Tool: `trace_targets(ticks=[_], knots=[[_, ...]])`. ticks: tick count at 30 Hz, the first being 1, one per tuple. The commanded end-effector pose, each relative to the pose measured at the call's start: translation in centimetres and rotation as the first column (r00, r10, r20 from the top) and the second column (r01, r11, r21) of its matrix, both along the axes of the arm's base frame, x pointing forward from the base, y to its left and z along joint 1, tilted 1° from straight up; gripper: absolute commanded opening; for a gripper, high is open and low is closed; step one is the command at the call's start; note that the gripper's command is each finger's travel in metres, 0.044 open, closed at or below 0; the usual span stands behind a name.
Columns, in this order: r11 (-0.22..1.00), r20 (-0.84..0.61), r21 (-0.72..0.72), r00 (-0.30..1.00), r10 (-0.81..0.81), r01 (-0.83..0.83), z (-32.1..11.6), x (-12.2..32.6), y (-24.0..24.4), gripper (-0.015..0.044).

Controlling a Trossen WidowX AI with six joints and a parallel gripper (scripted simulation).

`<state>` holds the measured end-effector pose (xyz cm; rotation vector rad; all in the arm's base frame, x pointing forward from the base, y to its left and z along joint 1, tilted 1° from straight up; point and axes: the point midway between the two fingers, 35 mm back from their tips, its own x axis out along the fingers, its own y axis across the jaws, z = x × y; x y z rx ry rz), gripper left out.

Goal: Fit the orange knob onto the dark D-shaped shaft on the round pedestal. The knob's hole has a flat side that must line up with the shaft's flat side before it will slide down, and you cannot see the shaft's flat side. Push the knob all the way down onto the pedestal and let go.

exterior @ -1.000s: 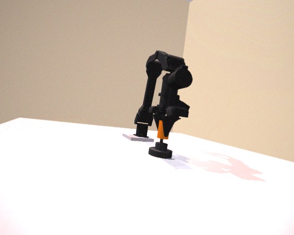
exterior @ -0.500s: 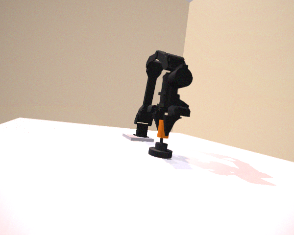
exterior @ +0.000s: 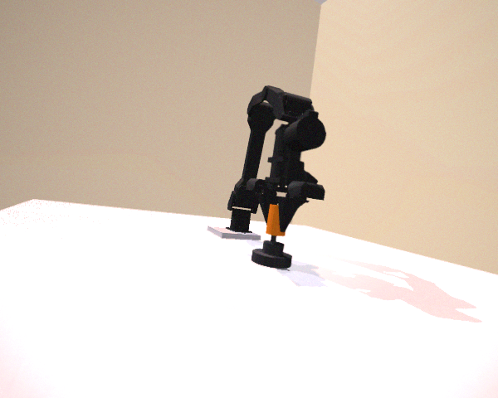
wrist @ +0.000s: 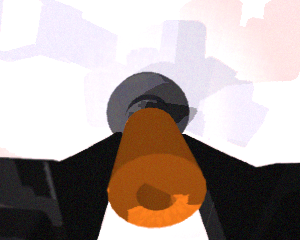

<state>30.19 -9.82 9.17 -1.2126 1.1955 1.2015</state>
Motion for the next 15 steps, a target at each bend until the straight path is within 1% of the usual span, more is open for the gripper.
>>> trace_targets(ticks=[1,15], knots=[[1.0,0.0,-0.002,1.0,0.005,-0.005,-0.12,0.02,-0.04,0.0],[1.0,0.0,-0.002,1.0,0.0,0.0,-1.06,-0.1,-0.02,0.0]])
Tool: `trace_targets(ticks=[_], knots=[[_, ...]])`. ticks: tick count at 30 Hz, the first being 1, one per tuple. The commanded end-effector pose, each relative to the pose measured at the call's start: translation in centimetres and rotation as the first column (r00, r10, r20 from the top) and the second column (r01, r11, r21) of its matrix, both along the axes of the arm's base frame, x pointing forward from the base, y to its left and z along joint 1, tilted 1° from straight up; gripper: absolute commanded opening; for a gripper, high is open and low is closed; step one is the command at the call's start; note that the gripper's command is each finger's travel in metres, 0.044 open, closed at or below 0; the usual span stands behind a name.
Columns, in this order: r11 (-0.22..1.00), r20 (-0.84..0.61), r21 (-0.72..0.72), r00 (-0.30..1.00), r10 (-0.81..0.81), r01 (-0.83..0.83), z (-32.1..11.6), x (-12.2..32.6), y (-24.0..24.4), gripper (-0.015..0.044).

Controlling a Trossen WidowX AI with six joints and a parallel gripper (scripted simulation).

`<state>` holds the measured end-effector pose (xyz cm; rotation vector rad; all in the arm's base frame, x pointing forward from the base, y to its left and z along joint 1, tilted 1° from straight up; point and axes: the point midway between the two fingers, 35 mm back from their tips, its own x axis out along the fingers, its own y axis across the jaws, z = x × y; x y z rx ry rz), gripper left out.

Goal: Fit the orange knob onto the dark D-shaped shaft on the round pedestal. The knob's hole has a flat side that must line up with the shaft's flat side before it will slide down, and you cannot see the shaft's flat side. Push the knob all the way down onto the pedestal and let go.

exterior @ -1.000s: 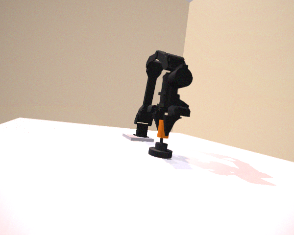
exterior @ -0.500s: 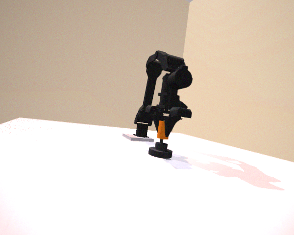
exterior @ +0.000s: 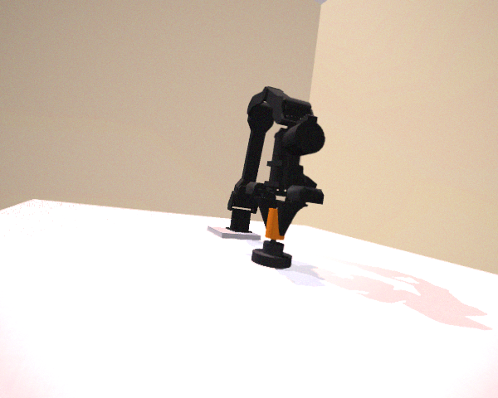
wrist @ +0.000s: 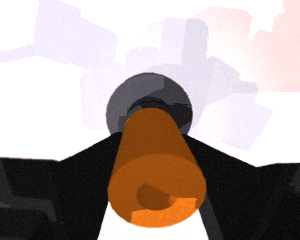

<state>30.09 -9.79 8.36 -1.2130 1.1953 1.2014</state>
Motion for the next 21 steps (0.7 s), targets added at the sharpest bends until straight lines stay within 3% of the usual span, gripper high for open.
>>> trace_targets(ticks=[1,17,21], knots=[[1.0,-0.001,-0.002,1.0,0.0,0.0,-0.35,0.01,-0.05,0.0],[1.0,0.0,0.0,1.0,0.0,0.0,-0.84,0.06,-0.02,0.0],[1.0,0.0,0.0,1.0,0.0,0.0,-0.84,0.06,-0.02,0.0105]])
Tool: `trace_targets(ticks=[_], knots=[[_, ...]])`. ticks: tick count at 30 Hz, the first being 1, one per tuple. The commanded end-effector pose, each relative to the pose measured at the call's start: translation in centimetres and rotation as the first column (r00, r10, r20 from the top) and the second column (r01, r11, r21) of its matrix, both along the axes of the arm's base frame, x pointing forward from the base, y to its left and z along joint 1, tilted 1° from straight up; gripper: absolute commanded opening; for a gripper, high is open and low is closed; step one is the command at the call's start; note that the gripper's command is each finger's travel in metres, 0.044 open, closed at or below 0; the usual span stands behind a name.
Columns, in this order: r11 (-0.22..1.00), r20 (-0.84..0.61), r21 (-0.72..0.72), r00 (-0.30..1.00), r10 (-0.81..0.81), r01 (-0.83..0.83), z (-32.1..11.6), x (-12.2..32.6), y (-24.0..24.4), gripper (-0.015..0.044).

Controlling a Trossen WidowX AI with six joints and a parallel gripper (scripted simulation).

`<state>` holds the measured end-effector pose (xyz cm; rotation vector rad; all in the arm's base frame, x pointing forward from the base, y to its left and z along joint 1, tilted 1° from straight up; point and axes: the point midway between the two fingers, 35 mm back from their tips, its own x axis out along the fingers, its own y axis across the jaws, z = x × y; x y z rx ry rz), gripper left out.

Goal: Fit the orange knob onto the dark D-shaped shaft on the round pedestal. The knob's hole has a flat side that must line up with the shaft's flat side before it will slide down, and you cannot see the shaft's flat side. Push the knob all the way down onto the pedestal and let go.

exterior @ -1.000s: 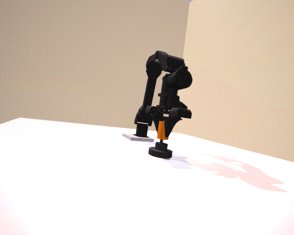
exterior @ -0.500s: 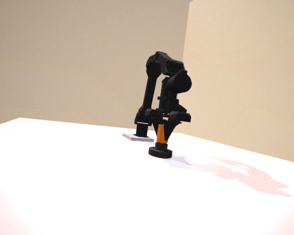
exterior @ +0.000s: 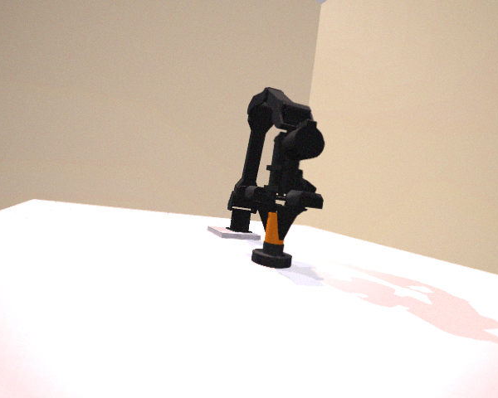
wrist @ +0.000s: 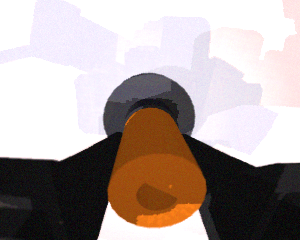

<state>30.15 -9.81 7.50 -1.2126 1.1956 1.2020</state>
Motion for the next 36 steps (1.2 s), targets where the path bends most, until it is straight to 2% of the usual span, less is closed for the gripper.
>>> trace_targets(ticks=[1,13,20,28,36], knots=[[1.0,0.0,0.0,1.0,0.0,0.0,0.0,0.0,0.0,0.0131],[1.0,0.0,0.0,1.0,0.0,0.0,0.0,0.0,0.0,0.044],[1.0,0.001,0.0,1.0,-0.001,0.001,0.5,0.1,0.0,0.044],[1.0,0.003,0.002,1.0,-0.008,0.008,8.7,0.1,0.0,0.044],[1.0,0.001,0.0,1.0,0.0,0.0,9.6,0.2,-0.1,0.044]])
